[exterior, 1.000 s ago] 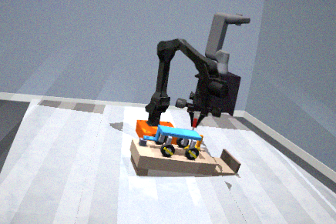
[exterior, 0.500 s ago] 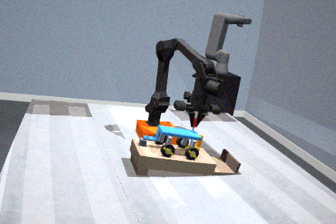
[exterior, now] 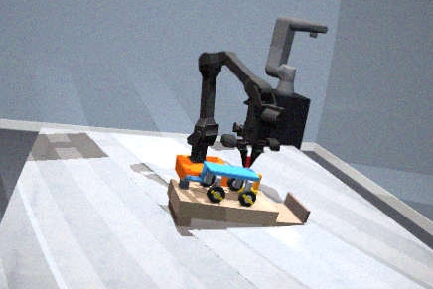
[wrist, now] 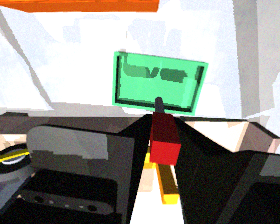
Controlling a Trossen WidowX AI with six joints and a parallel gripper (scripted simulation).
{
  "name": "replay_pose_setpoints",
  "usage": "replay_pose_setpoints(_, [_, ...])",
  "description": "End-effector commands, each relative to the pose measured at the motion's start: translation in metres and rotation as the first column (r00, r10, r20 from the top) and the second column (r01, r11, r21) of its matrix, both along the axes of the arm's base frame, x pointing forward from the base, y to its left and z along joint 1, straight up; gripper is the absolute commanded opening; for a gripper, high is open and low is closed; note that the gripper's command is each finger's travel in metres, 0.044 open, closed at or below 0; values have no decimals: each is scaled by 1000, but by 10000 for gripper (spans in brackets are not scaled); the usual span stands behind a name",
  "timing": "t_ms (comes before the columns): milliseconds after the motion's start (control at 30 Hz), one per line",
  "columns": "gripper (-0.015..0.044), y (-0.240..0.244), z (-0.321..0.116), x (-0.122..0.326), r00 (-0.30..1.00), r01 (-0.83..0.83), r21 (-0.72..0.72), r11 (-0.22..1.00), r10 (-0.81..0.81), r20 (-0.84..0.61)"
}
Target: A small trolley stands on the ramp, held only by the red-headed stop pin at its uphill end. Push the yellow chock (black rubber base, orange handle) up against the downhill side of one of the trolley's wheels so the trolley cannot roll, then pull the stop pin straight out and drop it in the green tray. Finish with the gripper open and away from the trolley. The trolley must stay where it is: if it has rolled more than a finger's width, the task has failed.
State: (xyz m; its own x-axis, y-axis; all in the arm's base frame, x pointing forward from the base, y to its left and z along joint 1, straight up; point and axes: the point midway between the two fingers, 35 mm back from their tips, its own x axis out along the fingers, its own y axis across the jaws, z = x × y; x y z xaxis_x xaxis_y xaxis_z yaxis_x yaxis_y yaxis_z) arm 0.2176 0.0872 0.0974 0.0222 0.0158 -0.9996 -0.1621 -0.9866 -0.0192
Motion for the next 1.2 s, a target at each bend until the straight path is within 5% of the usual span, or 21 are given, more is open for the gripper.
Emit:
replay_pose_setpoints(0, [0,0,-4,-2,1000,4,26,1000,-4,-1])
replay_pose_setpoints(267, [0,9,-27,3,1000,-1,158,987,-3,24])
replay_pose_setpoints(767, [0,29,-65,5,1000,-2,170,985,-3,26])
replay_pose_setpoints(1000, [184,25,-65,5,1000,-2,170,985,-3,26])
replay_pose_setpoints(1167, [190,22,-65,6,1000,-2,169,986,-3,26])
